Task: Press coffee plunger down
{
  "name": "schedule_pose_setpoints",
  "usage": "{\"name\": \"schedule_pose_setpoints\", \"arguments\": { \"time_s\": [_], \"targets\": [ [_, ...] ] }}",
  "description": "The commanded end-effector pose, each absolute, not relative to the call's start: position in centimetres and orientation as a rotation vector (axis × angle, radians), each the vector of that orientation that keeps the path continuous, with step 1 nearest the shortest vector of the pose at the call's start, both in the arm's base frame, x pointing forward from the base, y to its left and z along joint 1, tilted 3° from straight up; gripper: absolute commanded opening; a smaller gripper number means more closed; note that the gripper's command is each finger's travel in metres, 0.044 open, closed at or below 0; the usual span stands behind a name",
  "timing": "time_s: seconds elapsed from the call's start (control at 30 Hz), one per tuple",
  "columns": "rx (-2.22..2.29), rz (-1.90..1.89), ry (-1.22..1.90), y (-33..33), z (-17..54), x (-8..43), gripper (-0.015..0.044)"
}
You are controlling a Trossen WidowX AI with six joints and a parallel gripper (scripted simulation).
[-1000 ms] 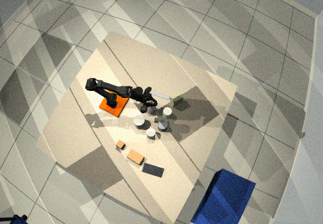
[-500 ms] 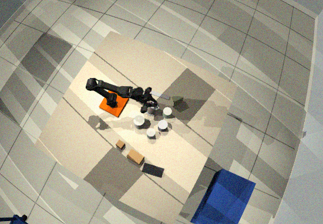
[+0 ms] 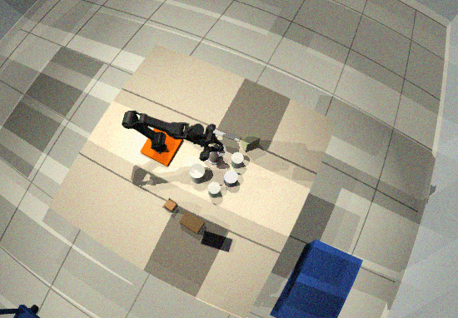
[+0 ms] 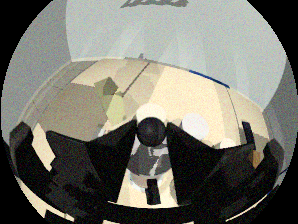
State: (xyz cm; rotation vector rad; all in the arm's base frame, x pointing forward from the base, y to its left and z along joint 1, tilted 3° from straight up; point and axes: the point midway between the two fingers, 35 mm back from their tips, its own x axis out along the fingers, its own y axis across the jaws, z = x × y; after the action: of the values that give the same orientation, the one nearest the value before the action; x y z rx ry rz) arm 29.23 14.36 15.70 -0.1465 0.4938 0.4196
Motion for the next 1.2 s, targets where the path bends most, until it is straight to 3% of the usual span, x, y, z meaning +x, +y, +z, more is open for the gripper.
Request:
{"name": "schedule_pose_setpoints", "arguments": {
  "time_s": [0.0,0.27,0.67,1.17],
  "targets": [
    [-0.146,0.42,0.494,14.4,15.7,29.2,0.0116],
    [-0.146,0.42,0.494,14.4,15.7,29.2,0.0116],
    [-0.146,0.42,0.494,14.4,15.7,29.2,0.0431],
    [-0.157,0.42,0.509,13.4,23.5,26.0,0.044]
  ]
}}
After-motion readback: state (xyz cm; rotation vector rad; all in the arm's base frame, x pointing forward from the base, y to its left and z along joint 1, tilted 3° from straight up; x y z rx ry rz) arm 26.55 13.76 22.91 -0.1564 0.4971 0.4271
